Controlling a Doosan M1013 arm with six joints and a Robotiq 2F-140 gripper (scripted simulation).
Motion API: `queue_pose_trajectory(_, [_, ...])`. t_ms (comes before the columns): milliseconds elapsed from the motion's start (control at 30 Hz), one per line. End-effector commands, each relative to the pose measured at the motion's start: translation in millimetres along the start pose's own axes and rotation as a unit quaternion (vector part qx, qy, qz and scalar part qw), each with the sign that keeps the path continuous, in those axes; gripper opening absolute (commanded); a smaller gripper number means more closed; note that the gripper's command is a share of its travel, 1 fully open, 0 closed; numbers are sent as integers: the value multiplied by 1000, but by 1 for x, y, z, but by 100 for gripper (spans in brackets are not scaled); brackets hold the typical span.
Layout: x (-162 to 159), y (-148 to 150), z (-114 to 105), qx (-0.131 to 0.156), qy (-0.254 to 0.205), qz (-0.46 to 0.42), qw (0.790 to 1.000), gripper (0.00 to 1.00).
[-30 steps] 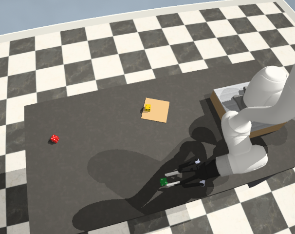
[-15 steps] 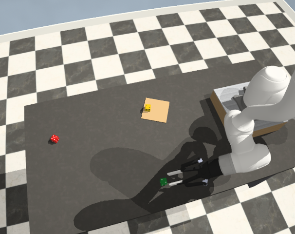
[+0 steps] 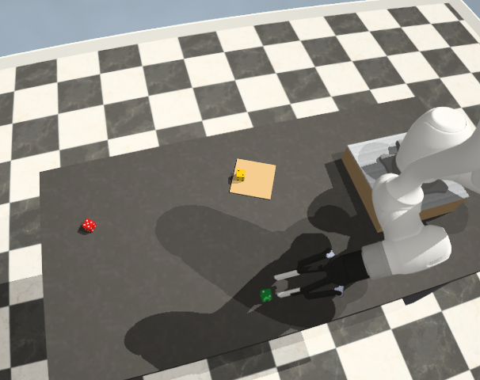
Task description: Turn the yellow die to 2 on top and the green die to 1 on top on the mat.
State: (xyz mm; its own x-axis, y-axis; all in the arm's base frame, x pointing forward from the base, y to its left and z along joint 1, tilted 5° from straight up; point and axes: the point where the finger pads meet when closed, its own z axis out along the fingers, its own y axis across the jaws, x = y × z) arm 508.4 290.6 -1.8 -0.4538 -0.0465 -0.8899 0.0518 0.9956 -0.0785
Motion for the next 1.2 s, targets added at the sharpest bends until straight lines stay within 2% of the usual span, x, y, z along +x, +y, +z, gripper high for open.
queue_pose_trajectory(0, [-1,0,-1,0,0,0,1000,35])
queue_pose_trajectory(267, [-5,-3,0,7,1,-2,1000,35])
queue_pose_trajectory(367, [-10,-16,7,33,5,-10,999,35])
queue_pose_trajectory(500, [-20,-50,21,102,28,-31,994,35])
queue_pose_trajectory(567, [-20,-50,21,102,28,-31,994,35])
queue_pose_trajectory(667, [-24,-84,30,170,72,-50,982,35])
queue_pose_trajectory(833, [-22,-111,33,224,139,-63,963,35])
queue_pose_trajectory(1033, [-13,-127,30,255,235,-69,935,35])
queue_pose_trajectory(1133, [-12,-128,29,256,245,-69,932,35])
queue_pose_trajectory(1167, [-9,-127,28,256,280,-67,923,35])
